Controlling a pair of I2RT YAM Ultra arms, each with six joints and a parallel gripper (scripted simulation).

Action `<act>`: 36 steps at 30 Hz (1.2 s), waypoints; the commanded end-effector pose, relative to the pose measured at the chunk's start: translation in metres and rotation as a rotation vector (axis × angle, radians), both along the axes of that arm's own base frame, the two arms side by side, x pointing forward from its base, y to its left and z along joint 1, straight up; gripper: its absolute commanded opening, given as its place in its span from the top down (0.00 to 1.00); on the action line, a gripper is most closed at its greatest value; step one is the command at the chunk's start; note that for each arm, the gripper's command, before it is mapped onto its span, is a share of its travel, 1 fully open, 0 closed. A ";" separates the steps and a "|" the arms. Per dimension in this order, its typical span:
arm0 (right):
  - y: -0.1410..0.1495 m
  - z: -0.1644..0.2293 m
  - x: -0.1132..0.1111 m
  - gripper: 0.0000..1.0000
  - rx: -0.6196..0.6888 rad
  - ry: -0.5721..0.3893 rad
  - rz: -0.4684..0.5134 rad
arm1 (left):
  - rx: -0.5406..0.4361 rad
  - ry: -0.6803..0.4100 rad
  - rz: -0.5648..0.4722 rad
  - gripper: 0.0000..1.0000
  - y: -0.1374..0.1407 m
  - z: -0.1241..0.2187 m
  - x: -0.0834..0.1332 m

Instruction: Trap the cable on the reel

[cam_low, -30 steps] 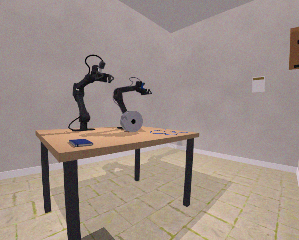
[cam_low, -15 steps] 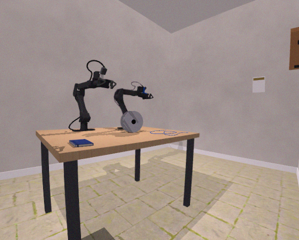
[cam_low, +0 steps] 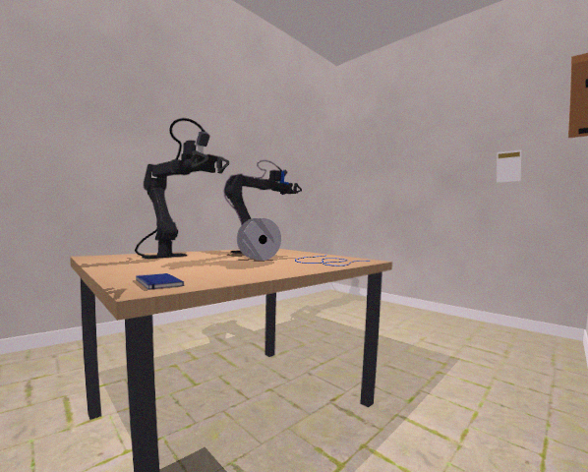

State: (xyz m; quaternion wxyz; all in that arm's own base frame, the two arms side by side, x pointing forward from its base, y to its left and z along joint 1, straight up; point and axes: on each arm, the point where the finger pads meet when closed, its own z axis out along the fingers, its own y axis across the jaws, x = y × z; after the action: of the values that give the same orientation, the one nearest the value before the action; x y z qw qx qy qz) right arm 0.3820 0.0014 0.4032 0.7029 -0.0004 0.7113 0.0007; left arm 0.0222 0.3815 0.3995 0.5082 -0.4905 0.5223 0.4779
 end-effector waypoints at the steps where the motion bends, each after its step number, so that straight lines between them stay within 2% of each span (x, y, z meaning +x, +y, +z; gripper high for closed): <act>1: -0.002 -0.002 0.003 0.00 -0.002 -0.003 -0.009 | 0.023 -0.005 0.008 0.00 0.002 0.004 -0.001; 13: -0.002 -0.003 0.003 0.00 -0.002 0.002 -0.009 | 0.023 -0.005 0.008 0.00 0.002 0.004 -0.001; 21: -0.002 -0.003 0.003 0.00 -0.002 0.002 -0.009 | 0.023 -0.005 0.008 0.47 0.002 0.004 -0.001; 23: -0.002 -0.003 0.003 0.00 -0.002 0.002 -0.009 | 0.023 -0.005 0.008 0.47 0.002 0.004 -0.001; 27: -0.002 -0.003 0.003 0.00 -0.002 0.002 -0.009 | 0.023 -0.005 0.008 0.70 0.002 0.004 -0.001; 32: -0.002 -0.003 0.003 0.00 -0.002 0.002 -0.009 | 0.023 -0.005 -0.015 0.70 0.001 0.004 0.007; 36: -0.002 -0.003 0.003 0.00 -0.002 0.002 -0.009 | 0.023 -0.006 -0.068 0.70 -0.001 0.004 0.027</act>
State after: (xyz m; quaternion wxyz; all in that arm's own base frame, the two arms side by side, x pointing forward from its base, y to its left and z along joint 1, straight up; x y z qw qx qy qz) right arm 0.3820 0.0014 0.4036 0.7034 -0.0004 0.7108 0.0007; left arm 0.0366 0.3804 0.4010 0.5185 -0.4795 0.5296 0.4699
